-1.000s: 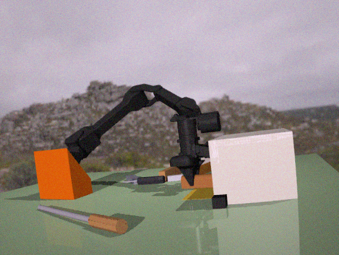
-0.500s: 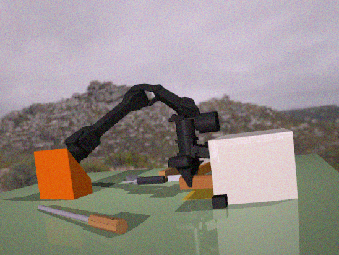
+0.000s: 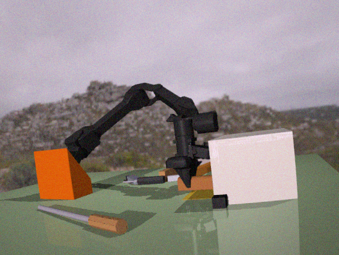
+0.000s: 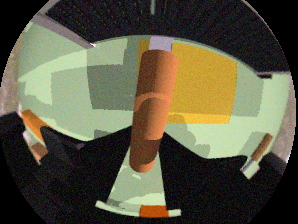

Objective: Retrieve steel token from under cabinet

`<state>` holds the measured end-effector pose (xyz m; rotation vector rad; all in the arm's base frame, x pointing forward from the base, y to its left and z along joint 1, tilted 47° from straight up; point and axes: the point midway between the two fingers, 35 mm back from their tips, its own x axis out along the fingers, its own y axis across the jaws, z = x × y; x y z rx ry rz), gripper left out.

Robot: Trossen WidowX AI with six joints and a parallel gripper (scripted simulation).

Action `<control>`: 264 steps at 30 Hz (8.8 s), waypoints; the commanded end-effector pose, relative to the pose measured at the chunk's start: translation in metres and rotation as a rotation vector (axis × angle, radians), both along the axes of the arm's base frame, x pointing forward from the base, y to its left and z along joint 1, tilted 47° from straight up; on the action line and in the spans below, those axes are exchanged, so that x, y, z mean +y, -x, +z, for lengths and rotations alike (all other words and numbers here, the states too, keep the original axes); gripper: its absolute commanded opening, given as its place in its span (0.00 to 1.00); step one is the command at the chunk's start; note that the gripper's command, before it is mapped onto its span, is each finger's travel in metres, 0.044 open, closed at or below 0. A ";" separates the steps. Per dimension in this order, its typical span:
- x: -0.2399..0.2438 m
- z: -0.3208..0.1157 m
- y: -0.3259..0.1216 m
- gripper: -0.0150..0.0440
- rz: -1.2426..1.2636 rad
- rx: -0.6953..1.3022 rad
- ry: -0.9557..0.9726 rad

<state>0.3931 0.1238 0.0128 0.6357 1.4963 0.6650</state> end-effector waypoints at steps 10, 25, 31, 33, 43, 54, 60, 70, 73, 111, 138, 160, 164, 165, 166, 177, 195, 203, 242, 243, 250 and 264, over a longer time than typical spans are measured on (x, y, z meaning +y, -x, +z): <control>-0.012 -0.014 0.000 0.25 -0.002 0.003 0.009; -0.019 -0.022 0.001 0.25 -0.002 0.003 0.010; -0.019 -0.022 0.001 0.25 -0.002 0.003 0.010; -0.019 -0.022 0.002 0.25 -0.002 0.003 0.010; -0.018 -0.021 0.011 0.25 -0.002 0.004 0.009; -0.018 -0.020 0.020 0.25 -0.002 0.004 0.009; -0.018 -0.020 0.026 0.25 -0.002 0.004 0.009; -0.018 -0.019 0.035 0.25 -0.002 0.005 0.009; -0.018 -0.019 0.038 0.25 -0.002 0.005 0.009; -0.018 -0.017 0.076 0.25 -0.002 0.007 0.009; -0.017 -0.016 0.105 0.25 -0.002 0.009 0.009; -0.017 -0.014 0.129 0.25 -0.002 0.010 0.009; -0.017 -0.014 0.134 0.25 -0.002 0.011 0.009; -0.017 -0.014 0.135 0.25 -0.002 0.011 0.009; -0.017 -0.014 0.136 0.25 -0.002 0.011 0.009; -0.017 -0.013 0.149 0.25 -0.002 0.011 0.009; -0.016 -0.012 0.170 0.25 -0.002 0.013 0.009; -0.016 -0.011 0.180 0.25 -0.002 0.013 0.009; -0.004 0.007 0.180 0.25 -0.103 0.121 0.014; -0.003 0.007 0.180 0.25 -0.105 0.124 0.014; 0.002 0.013 0.181 0.25 -0.121 0.141 0.015; 0.013 0.026 0.181 0.25 -0.140 0.162 0.015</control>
